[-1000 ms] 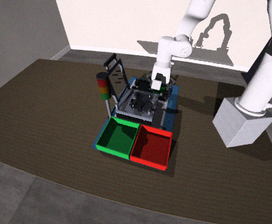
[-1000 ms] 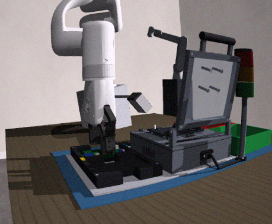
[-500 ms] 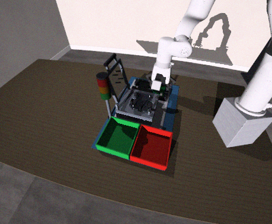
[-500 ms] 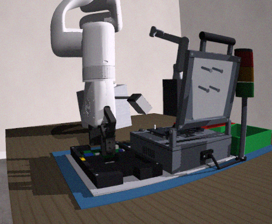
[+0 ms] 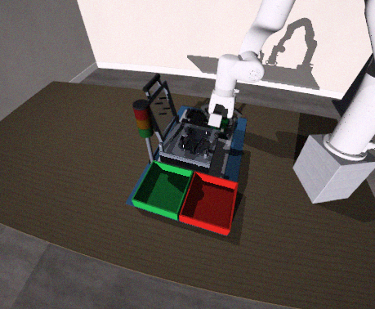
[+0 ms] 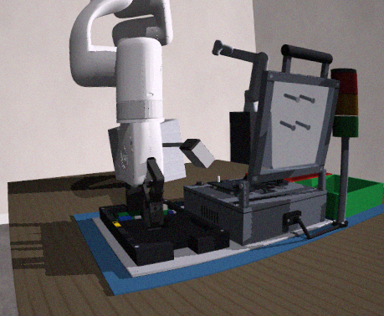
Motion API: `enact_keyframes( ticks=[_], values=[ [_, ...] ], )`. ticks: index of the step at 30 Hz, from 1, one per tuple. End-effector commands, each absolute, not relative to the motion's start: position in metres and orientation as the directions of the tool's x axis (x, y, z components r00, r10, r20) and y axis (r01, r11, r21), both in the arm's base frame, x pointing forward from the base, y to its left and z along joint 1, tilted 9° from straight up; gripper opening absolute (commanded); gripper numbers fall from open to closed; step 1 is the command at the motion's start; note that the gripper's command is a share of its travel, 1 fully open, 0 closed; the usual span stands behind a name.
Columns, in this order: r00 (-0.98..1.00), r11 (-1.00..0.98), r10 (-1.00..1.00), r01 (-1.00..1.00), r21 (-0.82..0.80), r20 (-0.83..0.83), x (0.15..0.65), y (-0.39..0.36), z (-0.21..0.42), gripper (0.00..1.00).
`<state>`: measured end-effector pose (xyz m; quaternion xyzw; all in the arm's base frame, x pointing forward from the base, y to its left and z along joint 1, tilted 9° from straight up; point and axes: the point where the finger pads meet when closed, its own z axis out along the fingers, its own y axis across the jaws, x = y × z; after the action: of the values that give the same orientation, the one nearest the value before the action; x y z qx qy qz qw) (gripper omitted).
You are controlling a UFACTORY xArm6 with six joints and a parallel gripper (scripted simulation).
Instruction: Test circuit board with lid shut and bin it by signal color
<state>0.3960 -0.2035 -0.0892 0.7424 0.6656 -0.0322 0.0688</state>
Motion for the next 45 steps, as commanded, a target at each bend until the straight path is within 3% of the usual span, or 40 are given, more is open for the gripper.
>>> enact_keyframes(
  ticks=[1, 8, 9, 22, 23, 45],
  values=[
    [0.112, -0.104, 0.984, 0.993, 0.063, -0.141, 0.3974, -0.2042, -0.0894, 1.00],
    [0.112, -0.104, 0.984, 0.993, 0.063, -0.141, 0.3974, -0.2043, -0.0894, 1.00],
    [0.112, -0.104, 0.984, 0.993, 0.063, -0.141, 0.3974, -0.2043, -0.0894, 0.95],
    [0.112, -0.104, 0.984, 0.993, 0.063, -0.141, 0.3974, -0.2043, -0.0894, 0.95],
    [0.112, -0.104, 0.984, 0.993, 0.063, -0.141, 0.3974, -0.2043, -0.0894, 0.89],
    [0.112, -0.104, 0.984, 0.993, 0.063, -0.141, 0.3974, -0.2043, -0.0894, 0.85]
  ],
)
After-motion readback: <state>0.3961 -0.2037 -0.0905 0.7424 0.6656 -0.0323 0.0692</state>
